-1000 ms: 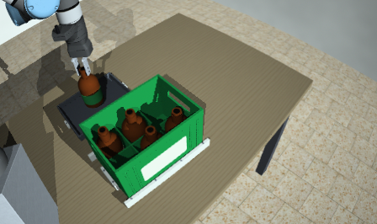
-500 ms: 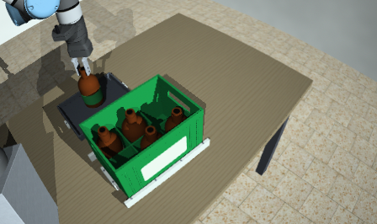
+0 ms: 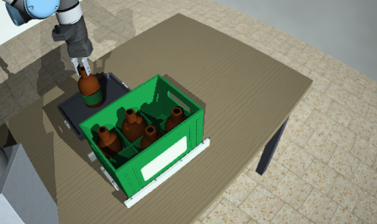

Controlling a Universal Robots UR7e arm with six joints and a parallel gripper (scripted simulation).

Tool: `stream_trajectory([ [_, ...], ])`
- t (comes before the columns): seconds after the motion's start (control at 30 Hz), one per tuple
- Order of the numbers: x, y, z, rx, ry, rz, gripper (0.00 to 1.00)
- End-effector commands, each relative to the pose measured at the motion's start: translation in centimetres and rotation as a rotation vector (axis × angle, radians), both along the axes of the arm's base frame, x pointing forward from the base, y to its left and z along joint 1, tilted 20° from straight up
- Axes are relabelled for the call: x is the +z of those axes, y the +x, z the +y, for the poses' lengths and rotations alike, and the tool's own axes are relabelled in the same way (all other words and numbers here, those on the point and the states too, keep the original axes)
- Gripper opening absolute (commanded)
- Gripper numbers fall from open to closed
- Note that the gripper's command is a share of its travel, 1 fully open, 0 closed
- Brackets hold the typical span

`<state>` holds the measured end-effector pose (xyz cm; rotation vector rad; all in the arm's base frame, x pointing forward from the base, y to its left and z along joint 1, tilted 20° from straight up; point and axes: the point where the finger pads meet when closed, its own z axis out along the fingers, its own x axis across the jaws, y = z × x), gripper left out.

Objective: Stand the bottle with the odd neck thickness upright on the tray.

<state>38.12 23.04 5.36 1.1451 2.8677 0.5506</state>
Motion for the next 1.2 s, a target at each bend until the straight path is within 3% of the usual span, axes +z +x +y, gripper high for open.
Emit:
stream_trajectory([
  [0.0, 0.03, 0.04, 0.0, 0.0, 0.0, -0.001, 0.0],
  [1.17, -0.94, 0.18, 0.34, 0.0, 0.0, -0.001, 0.0],
])
